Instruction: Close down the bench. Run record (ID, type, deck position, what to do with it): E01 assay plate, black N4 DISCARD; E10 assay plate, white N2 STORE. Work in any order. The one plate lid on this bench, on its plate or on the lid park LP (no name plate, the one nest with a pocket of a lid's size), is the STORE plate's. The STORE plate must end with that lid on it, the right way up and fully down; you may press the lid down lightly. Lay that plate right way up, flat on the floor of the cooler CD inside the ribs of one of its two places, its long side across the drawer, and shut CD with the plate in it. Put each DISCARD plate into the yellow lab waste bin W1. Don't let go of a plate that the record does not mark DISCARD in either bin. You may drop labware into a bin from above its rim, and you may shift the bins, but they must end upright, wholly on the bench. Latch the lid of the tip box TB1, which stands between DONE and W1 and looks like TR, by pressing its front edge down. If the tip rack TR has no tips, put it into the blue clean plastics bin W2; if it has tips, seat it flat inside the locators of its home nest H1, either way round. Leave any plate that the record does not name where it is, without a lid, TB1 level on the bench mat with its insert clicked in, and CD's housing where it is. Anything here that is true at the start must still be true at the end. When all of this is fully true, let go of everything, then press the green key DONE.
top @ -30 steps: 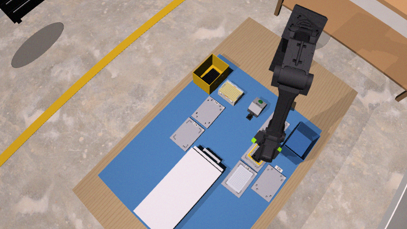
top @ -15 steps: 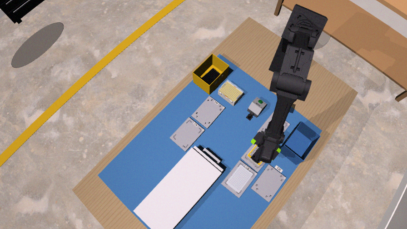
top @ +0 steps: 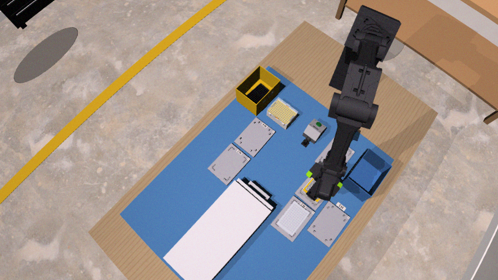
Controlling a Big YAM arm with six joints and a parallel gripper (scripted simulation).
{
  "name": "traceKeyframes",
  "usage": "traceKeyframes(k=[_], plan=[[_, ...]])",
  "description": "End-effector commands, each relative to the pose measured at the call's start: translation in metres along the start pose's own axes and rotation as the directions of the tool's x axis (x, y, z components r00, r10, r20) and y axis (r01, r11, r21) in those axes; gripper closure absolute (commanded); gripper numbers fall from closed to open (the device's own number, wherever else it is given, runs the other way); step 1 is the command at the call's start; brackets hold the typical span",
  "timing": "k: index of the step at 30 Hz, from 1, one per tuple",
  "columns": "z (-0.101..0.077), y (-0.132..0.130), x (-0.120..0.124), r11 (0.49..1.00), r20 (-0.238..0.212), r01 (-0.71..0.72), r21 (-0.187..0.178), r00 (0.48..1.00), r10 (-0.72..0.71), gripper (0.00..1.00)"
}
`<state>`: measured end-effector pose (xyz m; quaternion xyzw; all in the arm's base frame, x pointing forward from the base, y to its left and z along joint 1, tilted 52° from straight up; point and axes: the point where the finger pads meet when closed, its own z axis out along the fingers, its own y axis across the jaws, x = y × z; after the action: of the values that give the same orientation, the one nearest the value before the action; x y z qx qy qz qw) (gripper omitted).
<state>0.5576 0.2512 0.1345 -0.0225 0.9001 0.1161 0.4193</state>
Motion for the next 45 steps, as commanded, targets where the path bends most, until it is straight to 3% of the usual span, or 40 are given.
traceKeyframes(k=[1, 4, 6, 18, 21, 23, 35, 38, 41, 45], plan=[[0.006, -0.002, -0.011, 1.0, 0.026, 0.002, -0.003, 1.0, -0.002, 0.0], [-0.001, 0.004, -0.018, 1.0, 0.043, 0.003, -0.014, 0.999, -0.003, 0.0], [0.009, 0.002, -0.01, 1.0, 0.025, 0.006, -0.007, 1.0, -0.006, 0.0], [0.026, -0.001, -0.01, 1.0, 0.025, 0.004, -0.004, 1.0, -0.004, 0.0], [0.02, 0.001, -0.019, 1.0, 0.043, 0.0, -0.01, 0.999, 0.0, 0.0], [0.03, -0.002, -0.01, 1.0, 0.025, 0.003, -0.003, 1.0, -0.003, 0.0], [0.046, -0.001, -0.009, 1.0, 0.023, 0.005, -0.005, 1.0, -0.005, 0.0], [0.04, 0.003, -0.018, 1.0, 0.041, 0.003, -0.012, 0.999, -0.002, 0.0], [0.051, -0.002, -0.009, 1.0, 0.023, 0.004, -0.003, 1.0, -0.004, 0.0], [0.043, 0.003, -0.011, 1.0, 0.023, -0.001, -0.008, 1.0, 0.001, 0.0]])
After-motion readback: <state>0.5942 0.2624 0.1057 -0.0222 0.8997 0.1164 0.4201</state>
